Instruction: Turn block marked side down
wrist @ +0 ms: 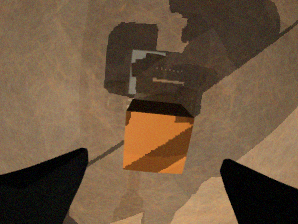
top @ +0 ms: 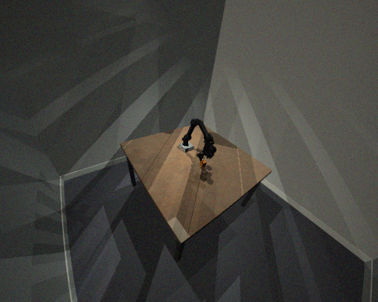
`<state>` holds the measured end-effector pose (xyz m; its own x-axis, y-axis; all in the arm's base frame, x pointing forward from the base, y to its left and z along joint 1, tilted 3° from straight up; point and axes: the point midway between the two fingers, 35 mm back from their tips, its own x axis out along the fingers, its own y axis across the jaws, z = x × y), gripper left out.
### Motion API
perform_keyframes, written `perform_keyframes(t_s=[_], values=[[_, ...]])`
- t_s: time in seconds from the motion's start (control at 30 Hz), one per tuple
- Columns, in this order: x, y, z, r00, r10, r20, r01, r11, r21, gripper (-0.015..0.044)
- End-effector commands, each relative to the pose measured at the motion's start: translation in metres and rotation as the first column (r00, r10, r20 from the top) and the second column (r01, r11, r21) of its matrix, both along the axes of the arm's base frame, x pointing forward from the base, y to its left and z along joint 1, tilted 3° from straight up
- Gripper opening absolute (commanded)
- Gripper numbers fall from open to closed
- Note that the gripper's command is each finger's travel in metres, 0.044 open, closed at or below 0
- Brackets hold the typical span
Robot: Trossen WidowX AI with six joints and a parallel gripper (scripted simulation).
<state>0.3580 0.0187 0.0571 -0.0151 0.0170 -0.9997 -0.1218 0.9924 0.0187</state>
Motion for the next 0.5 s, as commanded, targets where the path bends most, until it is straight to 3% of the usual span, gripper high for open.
perform_keyframes(t_s=[0.0, 0.47], values=[[0.0, 0.0, -0.009, 1.0, -0.003, -0.002, 0.003, 1.0, -0.003, 0.044], [0.0, 0.001, -0.029, 1.0, -0.003, -0.002, 0.003, 1.0, -0.003, 0.044]])
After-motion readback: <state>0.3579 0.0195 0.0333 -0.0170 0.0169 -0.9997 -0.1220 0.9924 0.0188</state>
